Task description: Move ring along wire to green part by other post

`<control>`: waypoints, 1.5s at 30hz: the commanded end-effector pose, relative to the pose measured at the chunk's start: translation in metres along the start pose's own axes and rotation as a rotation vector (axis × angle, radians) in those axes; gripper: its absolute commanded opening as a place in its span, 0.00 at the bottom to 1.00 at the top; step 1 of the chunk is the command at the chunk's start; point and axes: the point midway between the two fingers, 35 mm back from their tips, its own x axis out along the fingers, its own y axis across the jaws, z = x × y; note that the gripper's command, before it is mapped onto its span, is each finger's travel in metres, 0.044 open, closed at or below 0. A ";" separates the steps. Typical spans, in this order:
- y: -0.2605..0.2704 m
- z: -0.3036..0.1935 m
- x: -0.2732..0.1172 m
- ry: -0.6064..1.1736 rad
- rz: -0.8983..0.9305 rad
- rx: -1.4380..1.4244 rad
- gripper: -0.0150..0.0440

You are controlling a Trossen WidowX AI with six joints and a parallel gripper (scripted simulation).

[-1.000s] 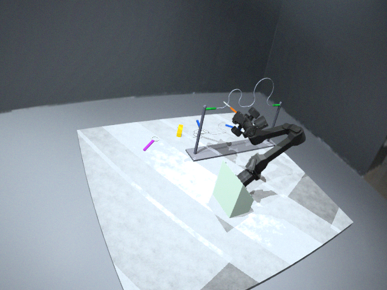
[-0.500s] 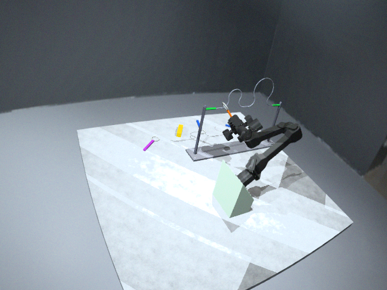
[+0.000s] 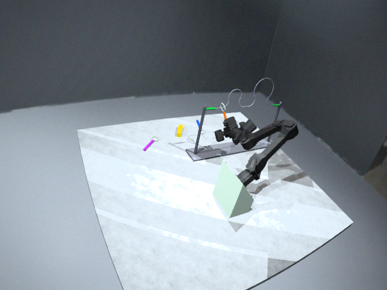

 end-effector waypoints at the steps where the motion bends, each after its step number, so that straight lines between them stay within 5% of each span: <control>1: 0.015 -0.001 -0.004 0.010 0.034 0.067 0.00; 45: 0.082 0.014 -0.019 0.031 0.119 0.258 0.00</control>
